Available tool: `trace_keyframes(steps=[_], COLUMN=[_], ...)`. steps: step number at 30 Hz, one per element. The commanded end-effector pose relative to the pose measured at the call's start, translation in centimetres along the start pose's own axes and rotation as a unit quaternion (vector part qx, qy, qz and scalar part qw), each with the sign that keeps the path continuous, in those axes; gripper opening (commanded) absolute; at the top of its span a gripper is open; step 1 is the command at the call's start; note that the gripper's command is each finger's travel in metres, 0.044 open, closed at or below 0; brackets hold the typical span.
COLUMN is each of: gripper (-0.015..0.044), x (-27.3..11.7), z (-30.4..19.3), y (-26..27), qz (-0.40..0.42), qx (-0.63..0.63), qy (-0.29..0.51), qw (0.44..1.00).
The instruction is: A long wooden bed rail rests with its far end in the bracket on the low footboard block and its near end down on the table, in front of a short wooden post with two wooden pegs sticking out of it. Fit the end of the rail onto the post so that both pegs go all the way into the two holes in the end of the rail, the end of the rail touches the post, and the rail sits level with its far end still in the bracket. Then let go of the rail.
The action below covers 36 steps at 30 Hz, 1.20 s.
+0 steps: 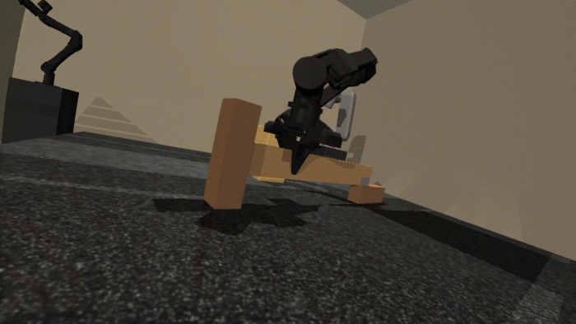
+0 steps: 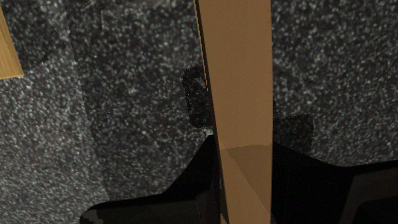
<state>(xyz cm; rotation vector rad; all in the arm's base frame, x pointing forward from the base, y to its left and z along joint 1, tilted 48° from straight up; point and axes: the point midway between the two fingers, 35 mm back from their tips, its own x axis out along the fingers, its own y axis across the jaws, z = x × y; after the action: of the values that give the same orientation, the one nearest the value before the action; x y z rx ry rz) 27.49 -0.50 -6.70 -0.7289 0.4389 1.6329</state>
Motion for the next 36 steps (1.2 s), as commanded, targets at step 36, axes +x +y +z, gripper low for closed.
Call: trace_keyframes(steps=[36], gripper=[0.0], x=[-0.35], z=[-1.26], y=[-0.33], qz=[-0.005], qx=[-0.002], qy=[0.004], qw=[1.0])
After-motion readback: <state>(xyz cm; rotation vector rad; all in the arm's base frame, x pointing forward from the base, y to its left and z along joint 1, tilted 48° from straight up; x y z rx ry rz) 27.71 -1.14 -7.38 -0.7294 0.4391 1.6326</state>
